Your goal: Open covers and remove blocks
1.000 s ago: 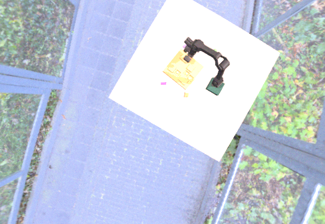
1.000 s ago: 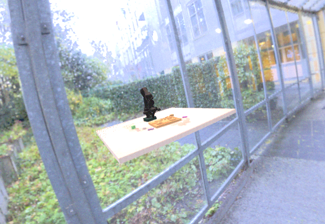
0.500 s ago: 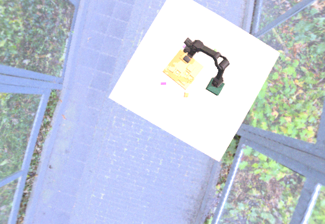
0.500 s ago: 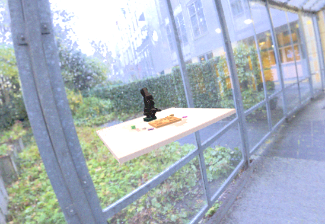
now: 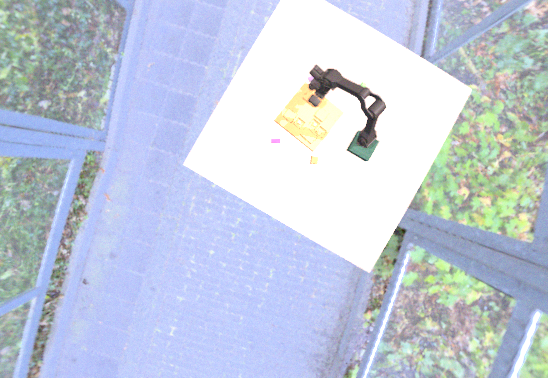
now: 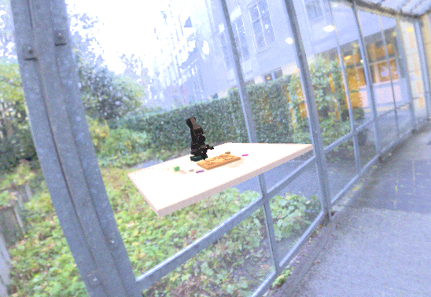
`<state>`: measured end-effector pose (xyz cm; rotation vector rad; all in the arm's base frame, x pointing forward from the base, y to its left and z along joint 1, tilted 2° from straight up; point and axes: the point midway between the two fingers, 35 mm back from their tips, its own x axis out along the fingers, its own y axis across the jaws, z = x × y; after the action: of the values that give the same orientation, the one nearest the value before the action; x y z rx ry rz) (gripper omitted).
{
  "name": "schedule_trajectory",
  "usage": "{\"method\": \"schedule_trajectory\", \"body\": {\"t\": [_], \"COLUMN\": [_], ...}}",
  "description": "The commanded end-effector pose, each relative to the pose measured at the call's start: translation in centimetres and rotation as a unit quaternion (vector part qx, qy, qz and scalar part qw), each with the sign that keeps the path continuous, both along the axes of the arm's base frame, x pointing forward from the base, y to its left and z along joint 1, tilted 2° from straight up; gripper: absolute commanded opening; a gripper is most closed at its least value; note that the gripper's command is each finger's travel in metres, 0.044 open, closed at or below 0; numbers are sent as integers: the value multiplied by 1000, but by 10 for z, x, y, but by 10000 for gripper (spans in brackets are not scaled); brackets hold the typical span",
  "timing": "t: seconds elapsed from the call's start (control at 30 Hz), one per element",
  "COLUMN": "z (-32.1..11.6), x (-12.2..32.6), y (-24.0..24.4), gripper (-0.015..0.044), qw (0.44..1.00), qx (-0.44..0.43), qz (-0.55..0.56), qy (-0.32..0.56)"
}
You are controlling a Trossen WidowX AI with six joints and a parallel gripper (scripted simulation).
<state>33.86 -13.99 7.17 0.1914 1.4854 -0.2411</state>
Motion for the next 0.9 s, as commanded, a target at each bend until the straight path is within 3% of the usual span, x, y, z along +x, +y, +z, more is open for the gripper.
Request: {"method": "schedule_trajectory", "body": {"t": [0.0,0.87], "z": [-9,-34], "x": [-1,-1], "y": [1,1], "gripper": [0,0], "qw": [1000,1000], "qx": [5,5], "qz": [2,2], "qy": [5,5]}}
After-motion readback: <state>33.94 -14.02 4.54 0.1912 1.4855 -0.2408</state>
